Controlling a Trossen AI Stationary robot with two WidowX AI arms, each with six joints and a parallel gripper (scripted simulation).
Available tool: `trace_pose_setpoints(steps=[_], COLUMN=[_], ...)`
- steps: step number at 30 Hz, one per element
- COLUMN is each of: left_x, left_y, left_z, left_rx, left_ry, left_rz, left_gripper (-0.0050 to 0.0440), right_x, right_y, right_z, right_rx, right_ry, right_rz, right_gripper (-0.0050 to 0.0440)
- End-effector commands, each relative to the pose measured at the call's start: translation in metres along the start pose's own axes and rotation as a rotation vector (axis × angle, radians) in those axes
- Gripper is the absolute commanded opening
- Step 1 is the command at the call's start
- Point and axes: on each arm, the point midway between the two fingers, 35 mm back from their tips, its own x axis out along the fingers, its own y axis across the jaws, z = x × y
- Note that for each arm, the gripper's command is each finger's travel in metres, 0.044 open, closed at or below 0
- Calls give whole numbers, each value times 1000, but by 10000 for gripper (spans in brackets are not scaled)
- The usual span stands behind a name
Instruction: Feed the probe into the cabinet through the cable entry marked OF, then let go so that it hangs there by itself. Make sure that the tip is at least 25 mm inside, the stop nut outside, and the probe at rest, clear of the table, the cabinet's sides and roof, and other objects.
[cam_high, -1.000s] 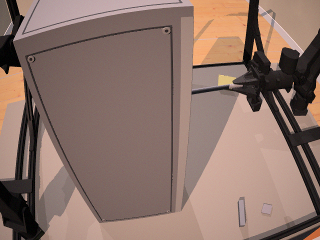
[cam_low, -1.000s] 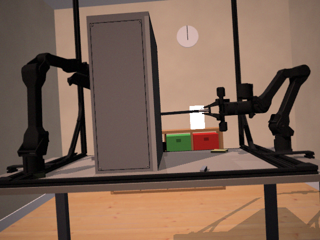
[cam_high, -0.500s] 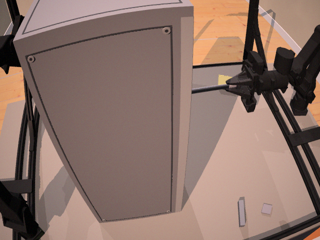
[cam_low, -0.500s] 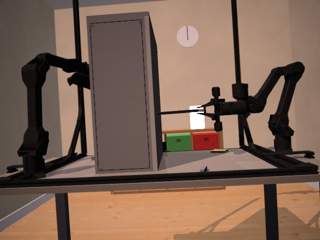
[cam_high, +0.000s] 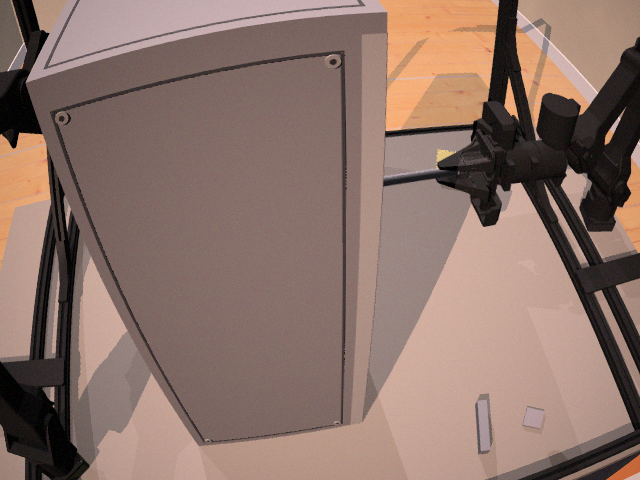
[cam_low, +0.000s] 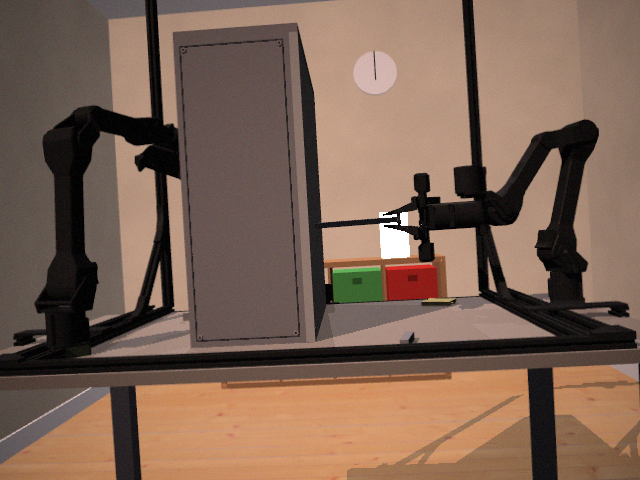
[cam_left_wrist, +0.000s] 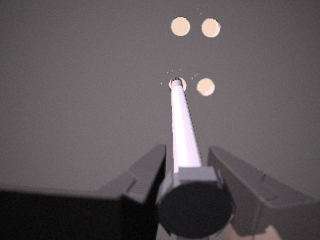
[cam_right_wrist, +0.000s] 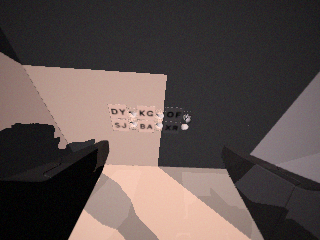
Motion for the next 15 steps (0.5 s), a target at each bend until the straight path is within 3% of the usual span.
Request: trace_pose_setpoints(steps=[1, 15], left_x=[7, 27], left_y=[5, 8], left_z=[0, -1], left_rx=[5, 5], left_ry=[1, 1], left_rz=[11, 11], left_gripper=[0, 0], right_x=[0, 0], right_y=[-1, -1], right_z=[1, 1], right_rx=[1, 1], right_ry=[-3, -3], right_rz=[-3, -3], right_gripper=[440, 440])
